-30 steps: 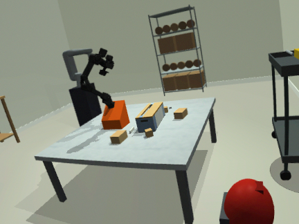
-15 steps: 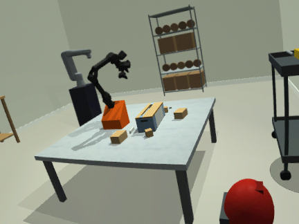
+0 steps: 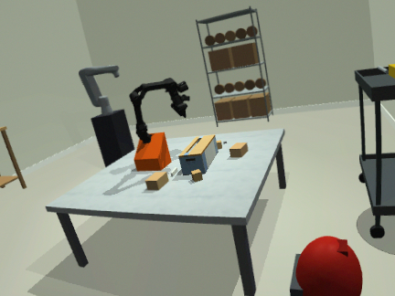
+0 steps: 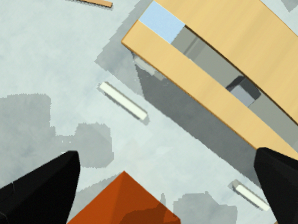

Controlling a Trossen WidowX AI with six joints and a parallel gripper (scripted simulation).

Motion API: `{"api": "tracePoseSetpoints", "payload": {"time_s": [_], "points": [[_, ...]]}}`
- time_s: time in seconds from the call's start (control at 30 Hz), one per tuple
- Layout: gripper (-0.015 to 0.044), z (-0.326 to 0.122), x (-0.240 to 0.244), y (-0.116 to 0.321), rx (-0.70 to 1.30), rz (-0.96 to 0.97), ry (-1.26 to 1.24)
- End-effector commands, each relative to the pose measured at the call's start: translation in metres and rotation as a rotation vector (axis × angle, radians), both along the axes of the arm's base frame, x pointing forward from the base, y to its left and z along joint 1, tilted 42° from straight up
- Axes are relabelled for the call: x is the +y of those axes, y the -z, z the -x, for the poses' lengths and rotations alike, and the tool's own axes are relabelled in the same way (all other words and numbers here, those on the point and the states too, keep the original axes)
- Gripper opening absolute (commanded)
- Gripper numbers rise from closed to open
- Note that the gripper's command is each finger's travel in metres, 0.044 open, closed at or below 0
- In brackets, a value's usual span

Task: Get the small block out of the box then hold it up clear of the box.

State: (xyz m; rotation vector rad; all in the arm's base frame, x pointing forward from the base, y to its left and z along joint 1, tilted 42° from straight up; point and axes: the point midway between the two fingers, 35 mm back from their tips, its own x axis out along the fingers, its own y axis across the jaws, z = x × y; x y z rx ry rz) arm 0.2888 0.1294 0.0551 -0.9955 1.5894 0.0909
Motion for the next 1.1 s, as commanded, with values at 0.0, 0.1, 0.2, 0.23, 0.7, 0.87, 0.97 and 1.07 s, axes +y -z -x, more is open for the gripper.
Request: {"api": "tracePoseSetpoints", "payload": {"time_s": [0.0,0.1,0.2,0.23,0.7,0.87,0.97,1.07], "points": [[0.0400,-0.018,-0.056,0.040,0.273,0.234,-0.257],[0.0400,-0.022,-0.079,0.056,0.415,0.316,-0.361],[0.0400,-0.023,-0.102,0.071,0.571,0.388,-0.463],[0.0400,-0.024,-0.110,0.076,0.627,0.412,-0.498],[0.0400,-0.024,-0.126,0.085,0.750,0.458,-0.569],[0.0400,-0.024,-0.129,0.090,0.750,0.458,-0.570],[0.0400,-0.025,-0.131,0.094,0.749,0.457,-0.570],[0.0400,-0.025,-0.134,0.098,0.749,0.457,-0.570]]}}
